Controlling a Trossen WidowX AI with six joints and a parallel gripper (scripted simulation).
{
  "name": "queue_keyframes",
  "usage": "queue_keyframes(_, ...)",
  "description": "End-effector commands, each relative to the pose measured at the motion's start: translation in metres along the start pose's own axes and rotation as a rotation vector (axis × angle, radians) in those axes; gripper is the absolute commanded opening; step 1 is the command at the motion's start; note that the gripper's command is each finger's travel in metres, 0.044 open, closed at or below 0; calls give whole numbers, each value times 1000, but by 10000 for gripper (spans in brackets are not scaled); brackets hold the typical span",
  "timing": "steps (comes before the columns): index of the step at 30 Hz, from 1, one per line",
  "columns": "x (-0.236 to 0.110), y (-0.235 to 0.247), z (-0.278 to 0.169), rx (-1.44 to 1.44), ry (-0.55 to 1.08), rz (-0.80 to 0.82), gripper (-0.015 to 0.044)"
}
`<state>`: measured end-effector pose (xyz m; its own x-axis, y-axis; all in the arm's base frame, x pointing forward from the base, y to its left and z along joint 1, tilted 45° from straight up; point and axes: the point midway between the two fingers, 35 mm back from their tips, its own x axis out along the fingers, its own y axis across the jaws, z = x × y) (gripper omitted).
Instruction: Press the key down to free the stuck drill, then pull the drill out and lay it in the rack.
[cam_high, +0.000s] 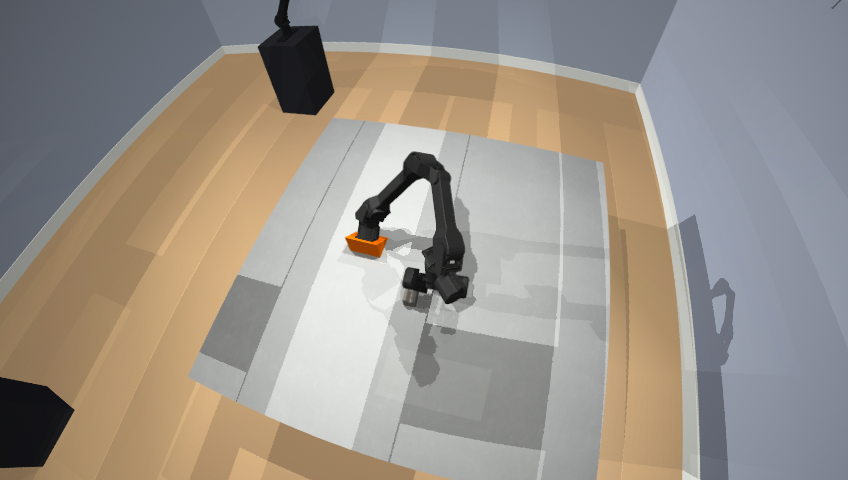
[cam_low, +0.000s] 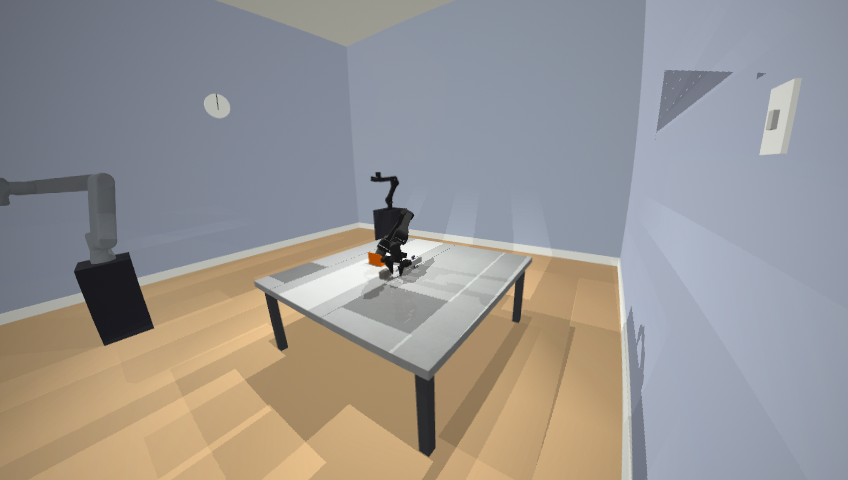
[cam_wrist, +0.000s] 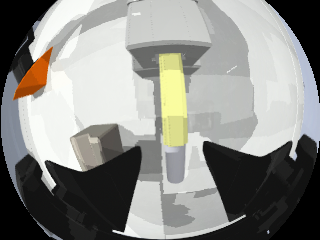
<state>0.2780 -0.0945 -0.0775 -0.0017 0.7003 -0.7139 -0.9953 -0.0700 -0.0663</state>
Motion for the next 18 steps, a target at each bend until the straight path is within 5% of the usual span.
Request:
queue_keyframes(1, 1, 0, 2, -2, 2, -2, 368)
queue_keyframes(4, 1, 0, 4, -5, 4, -3, 440)
queue_keyframes(18, 4, -1, 11, -5, 3, -3, 440)
